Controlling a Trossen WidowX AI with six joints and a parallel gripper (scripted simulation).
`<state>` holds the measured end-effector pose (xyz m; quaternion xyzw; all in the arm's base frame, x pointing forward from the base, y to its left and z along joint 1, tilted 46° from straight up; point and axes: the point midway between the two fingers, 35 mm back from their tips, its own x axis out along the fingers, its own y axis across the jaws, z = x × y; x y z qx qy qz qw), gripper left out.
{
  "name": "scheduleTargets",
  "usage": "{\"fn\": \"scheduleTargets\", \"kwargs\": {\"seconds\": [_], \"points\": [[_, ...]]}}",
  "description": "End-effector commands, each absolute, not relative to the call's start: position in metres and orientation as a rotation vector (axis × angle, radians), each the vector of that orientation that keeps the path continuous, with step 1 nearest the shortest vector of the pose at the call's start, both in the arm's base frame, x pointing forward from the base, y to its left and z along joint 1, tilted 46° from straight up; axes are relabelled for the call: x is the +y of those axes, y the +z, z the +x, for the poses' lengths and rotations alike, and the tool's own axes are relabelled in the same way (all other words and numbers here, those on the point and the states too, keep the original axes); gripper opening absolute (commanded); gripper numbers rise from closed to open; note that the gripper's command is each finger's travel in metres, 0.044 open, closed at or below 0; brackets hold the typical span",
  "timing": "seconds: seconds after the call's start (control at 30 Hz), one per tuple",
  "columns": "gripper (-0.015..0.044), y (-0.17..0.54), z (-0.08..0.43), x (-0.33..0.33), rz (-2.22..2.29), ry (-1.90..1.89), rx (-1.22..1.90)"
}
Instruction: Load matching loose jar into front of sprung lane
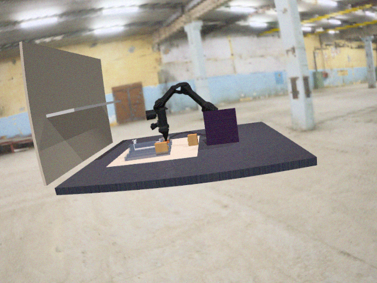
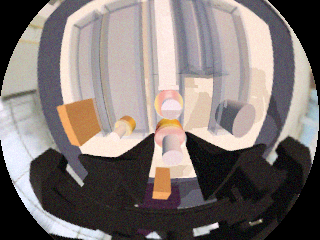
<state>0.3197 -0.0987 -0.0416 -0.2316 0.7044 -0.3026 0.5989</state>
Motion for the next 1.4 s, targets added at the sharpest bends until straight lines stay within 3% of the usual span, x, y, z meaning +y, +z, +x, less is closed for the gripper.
{"fn": "scheduleTargets", "kwargs": {"seconds": [0.0, 1.37], "points": [[0.0000, -0.0396, 0.3263, -0.1008, -0.538, -0.711, 1.610], [0.0000, -0.0447, 0.3275, -0.1061, -0.538, -0.711, 1.610]]}}
